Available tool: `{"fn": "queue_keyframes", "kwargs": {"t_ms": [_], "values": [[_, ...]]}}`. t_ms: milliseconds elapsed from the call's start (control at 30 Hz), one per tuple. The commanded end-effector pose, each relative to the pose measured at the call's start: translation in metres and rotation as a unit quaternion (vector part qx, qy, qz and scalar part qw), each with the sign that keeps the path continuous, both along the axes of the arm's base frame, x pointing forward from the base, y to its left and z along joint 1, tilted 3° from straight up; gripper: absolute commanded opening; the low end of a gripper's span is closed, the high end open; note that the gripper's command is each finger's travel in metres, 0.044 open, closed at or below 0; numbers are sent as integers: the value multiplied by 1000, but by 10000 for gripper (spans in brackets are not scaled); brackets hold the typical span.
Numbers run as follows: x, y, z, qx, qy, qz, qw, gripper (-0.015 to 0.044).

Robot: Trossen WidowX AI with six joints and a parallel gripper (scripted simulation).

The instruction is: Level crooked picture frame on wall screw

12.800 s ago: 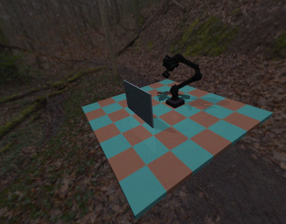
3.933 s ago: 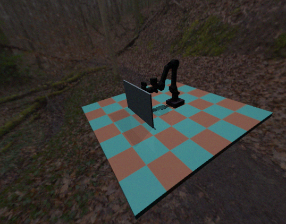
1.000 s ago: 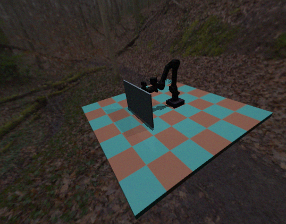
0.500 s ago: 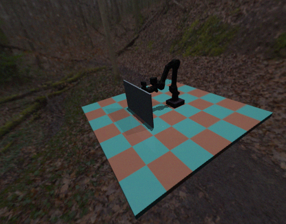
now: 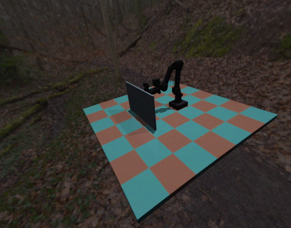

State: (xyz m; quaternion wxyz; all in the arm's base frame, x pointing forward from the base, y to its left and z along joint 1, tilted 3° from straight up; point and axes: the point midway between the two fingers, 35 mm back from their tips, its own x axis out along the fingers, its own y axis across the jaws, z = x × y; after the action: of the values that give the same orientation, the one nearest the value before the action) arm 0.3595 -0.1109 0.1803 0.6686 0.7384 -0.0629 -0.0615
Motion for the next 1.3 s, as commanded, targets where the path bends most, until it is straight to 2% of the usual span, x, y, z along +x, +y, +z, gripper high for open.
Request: {"fn": "queue_keyframes", "kwargs": {"t_ms": [0,1267], "values": [[0,-1,8,-2,-12,-1,1000,0],[0,-1,10,-2,-12,-1,1000,0]]}}
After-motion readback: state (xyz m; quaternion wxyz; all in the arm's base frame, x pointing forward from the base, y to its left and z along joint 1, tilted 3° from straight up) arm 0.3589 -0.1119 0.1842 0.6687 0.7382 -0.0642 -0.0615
